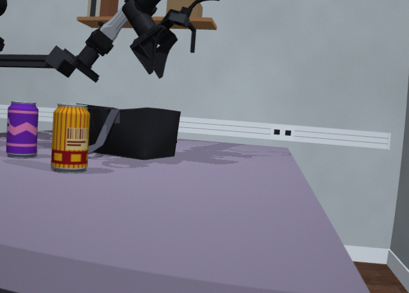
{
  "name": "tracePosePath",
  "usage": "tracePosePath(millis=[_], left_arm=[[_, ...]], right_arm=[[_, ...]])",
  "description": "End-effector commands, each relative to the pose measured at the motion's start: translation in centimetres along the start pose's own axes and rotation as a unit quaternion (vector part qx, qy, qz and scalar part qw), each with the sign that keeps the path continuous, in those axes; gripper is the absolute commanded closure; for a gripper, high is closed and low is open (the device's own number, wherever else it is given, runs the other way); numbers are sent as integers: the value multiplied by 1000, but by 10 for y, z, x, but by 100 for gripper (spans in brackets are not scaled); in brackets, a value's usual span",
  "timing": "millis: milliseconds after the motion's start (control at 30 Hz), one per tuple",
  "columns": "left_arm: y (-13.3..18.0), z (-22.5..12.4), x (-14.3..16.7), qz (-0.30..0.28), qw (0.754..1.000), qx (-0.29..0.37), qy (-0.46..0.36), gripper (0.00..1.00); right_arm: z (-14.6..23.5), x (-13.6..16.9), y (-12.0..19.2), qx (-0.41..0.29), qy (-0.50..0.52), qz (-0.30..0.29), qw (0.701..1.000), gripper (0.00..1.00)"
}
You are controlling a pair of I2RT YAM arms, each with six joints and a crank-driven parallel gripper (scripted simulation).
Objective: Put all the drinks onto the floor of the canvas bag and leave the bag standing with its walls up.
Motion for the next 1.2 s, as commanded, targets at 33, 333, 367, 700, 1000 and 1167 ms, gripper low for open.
tracePosePath(millis=[33, 333, 367, 700, 1000, 1167], left_arm=[[14, 2, -30, -15, 999, 2, 30, 9], [6, 1, -15, -9, 1000, -1, 23, 9], [5, 1, -11, -9, 1000, -1, 23, 9], [2, -1, -6, -2, 1000, -4, 10, 9], [3, -1, -12, -4, 1000, -2, 12, 11], [3, -1, -12, -5, 1000, -1, 13, 11]], right_arm=[[1, -1, 5, -18, 1, -4, 1000, 0], [1, -1, 5, -18, 1, -4, 1000, 0], [1, -1, 5, -18, 1, -4, 1000, 0], [1, -1, 5, -18, 1, -4, 1000, 0], [2, -3, 5, -6, -5, -6, 1000, 0], [2, -3, 5, -6, -9, -7, 1000, 0]])
Point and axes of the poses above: on each arm, the point where the finger pads meet when closed, its own y axis back along the fingers, its own z axis across the jaws, x = y × z, the point moved 7 cm from there along y, back along the fingers, and after that the axes turned 1 degree about -y, right-handed, at the moved point
